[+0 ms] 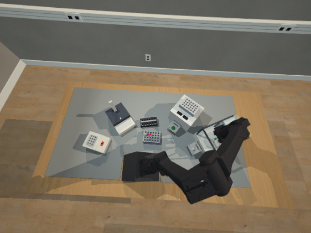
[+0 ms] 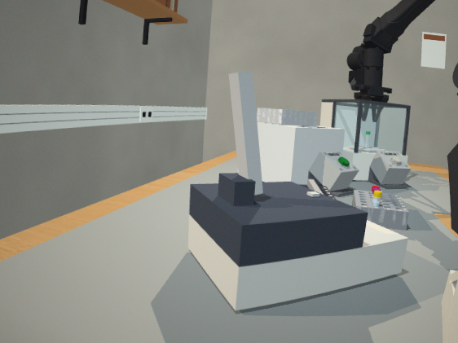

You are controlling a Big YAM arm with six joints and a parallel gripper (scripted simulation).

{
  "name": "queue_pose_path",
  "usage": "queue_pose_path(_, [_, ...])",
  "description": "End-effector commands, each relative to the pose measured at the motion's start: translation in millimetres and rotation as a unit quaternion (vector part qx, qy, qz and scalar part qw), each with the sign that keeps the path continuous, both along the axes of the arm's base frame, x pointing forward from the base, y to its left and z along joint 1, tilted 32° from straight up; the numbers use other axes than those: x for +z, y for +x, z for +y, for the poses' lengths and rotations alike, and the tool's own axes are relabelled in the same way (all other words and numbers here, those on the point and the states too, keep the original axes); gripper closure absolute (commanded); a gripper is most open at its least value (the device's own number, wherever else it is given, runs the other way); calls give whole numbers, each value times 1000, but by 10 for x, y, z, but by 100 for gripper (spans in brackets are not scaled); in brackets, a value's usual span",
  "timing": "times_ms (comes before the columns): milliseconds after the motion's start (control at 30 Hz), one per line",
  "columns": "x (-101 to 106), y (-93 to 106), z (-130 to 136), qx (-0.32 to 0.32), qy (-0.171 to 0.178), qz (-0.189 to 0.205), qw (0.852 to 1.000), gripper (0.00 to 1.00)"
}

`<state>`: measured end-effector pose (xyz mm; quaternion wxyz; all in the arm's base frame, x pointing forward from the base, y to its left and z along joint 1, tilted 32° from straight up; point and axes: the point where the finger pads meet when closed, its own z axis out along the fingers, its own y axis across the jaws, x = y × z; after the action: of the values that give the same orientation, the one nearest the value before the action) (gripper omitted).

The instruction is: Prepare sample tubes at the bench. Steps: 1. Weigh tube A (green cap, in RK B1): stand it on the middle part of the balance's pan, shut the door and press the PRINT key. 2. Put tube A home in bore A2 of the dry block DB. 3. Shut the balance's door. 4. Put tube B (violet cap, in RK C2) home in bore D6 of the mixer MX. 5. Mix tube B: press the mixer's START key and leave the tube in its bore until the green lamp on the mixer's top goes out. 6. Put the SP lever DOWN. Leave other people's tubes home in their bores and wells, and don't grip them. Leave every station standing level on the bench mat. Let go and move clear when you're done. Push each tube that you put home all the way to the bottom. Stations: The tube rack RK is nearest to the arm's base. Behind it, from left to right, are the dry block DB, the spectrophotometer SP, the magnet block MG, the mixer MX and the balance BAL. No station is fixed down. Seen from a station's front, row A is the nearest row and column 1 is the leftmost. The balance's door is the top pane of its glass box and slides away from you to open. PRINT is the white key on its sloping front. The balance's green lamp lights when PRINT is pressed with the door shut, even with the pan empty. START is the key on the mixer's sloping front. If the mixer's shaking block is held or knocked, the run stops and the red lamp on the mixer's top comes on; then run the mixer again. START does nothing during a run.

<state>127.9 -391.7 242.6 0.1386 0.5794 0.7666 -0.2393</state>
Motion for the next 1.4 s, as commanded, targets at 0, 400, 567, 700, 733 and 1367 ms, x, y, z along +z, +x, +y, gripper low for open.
queue_pose_path(0, [373, 86, -10, 2, -27, -14, 1000, 64])
queue_pose_path(400, [518, 92, 85, 2, -27, -15, 1000, 64])
queue_pose_path(567, [590, 95, 134, 2, -27, -15, 1000, 64])
queue_pose_path(700, [636, 100, 167, 2, -26, -15, 1000, 64])
queue_pose_path(733, [623, 107, 165, 2, -23, -13, 1000, 64])
queue_pose_path(1367, [889, 112, 338, 2, -26, -15, 1000, 64])
